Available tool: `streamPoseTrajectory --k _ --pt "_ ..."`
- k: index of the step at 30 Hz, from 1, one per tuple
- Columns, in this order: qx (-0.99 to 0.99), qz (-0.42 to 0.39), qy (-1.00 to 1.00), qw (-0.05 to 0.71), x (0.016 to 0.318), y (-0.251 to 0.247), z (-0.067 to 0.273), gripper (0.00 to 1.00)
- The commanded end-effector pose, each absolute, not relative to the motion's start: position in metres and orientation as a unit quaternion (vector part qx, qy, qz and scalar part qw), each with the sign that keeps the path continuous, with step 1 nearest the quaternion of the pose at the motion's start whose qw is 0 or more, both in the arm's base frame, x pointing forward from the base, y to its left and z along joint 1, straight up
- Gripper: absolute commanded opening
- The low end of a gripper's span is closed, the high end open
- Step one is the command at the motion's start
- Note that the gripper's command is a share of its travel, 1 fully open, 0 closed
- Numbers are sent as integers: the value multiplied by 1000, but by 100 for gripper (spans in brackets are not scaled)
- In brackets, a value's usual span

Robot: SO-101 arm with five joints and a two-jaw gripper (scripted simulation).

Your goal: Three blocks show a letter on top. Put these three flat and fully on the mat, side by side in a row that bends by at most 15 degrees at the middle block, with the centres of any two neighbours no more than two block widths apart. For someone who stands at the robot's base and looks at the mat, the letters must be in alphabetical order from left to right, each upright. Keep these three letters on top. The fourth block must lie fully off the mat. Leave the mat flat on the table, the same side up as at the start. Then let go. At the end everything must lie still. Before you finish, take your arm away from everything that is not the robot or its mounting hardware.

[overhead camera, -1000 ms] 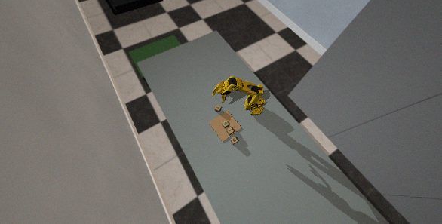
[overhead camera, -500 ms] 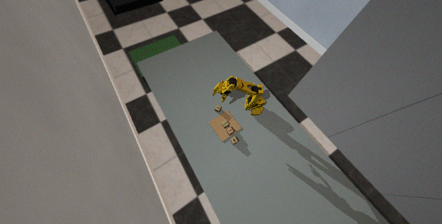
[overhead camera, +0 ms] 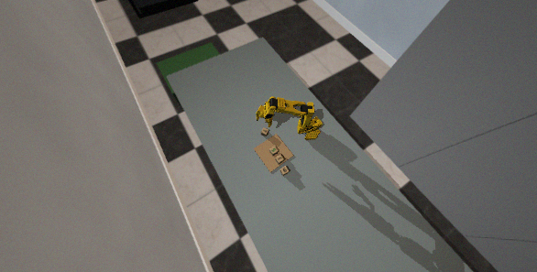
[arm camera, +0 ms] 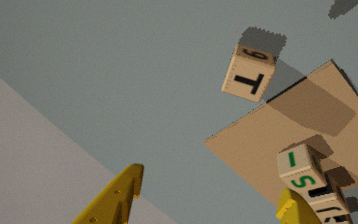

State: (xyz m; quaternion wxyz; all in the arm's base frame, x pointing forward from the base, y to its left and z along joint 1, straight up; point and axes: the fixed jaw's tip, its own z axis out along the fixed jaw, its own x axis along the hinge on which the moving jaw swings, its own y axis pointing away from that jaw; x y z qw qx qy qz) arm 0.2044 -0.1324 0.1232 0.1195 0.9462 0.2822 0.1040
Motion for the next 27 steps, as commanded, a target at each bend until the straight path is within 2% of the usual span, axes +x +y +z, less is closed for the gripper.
streamPoseTrajectory --k 1,11,27 --pt "942 122 281 140 211 -138 133 35" --pt "956 46 285 53 208 -136 82 35" --pt "956 40 286 47 208 -136 78 35"
